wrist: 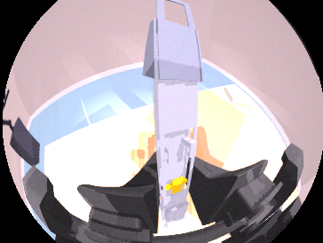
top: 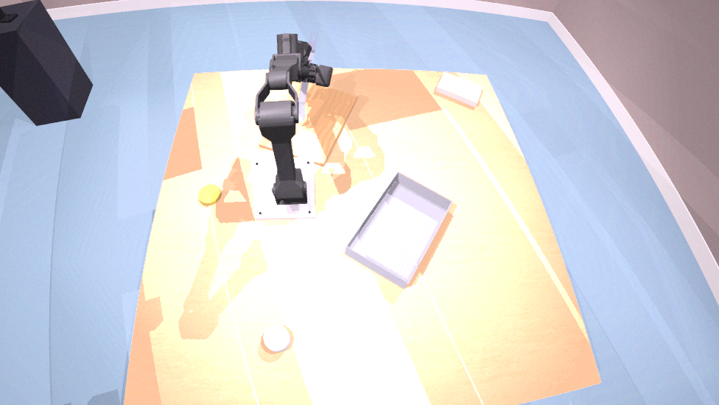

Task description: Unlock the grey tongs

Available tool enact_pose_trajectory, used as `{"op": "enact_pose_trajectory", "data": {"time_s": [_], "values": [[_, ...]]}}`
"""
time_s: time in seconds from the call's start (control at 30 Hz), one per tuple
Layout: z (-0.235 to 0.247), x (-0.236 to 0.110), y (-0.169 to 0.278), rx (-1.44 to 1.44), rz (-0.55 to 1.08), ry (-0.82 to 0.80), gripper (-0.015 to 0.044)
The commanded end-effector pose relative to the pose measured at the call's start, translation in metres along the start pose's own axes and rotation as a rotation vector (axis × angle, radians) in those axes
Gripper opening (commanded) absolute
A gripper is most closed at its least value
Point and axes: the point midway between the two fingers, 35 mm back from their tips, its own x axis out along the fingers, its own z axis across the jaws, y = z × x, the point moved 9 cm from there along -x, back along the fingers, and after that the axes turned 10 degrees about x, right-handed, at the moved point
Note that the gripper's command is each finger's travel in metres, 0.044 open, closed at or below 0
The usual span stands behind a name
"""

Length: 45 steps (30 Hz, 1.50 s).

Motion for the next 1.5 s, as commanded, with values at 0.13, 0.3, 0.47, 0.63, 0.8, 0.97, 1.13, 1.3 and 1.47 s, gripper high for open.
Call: {"op": "enact_pose_trajectory", "data": {"time_s": [0.13,0.3,0.47,0.63,0.8,0.97,1.13,1.3,1.47], "values": [[0.004,0.010,-0.012,0.000,0.100,0.010,-0.0150],[0.006,0.016,-0.017,-0.002,0.163,0.020,-0.0150],[0.007,0.022,-0.022,-0.004,0.226,0.029,-0.0150],[0.008,0.027,-0.026,-0.005,0.289,0.039,-0.0150],[0.008,0.032,-0.030,-0.003,0.353,0.050,-0.0150],[0.008,0.036,-0.034,-0.002,0.417,0.060,-0.0150],[0.007,0.040,-0.038,0.000,0.481,0.070,-0.0150],[0.006,0.043,-0.041,0.002,0.546,0.080,-0.0150],[0.005,0.046,-0.043,0.006,0.610,0.090,-0.0150]]}}
